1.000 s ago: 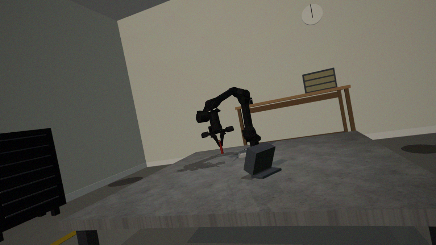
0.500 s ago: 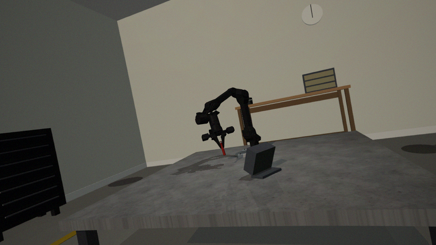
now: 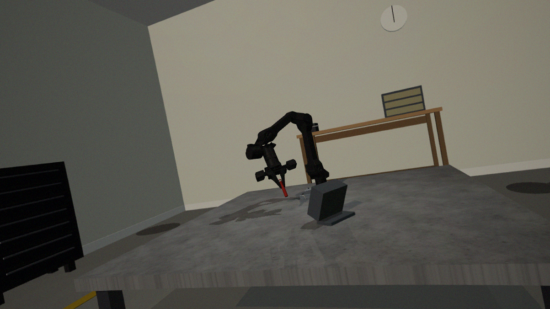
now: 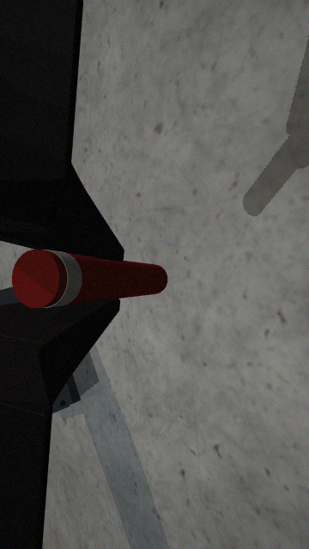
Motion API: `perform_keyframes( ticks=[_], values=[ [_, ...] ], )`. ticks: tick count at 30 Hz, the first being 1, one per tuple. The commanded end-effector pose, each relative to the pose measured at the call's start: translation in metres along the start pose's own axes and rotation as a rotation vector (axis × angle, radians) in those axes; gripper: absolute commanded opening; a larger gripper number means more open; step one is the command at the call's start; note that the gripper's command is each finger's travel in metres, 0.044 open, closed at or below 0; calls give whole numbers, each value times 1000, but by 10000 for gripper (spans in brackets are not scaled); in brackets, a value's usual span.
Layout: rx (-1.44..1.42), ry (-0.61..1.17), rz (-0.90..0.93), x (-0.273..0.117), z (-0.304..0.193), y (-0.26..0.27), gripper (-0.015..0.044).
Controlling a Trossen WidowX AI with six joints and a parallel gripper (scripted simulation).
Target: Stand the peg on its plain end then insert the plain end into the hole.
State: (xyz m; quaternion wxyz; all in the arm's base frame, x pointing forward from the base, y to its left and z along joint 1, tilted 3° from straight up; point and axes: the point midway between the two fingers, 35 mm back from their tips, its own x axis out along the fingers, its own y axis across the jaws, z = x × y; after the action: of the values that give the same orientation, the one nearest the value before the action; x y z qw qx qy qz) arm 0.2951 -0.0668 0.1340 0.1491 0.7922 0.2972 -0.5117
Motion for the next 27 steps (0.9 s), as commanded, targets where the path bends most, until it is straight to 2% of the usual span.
perform_keyframes(
  ticks=[1, 27],
  values=[
    [11, 31, -29, 7, -6, -1, 0],
    [22, 260, -164, 26, -49, -10, 0]
  ],
)
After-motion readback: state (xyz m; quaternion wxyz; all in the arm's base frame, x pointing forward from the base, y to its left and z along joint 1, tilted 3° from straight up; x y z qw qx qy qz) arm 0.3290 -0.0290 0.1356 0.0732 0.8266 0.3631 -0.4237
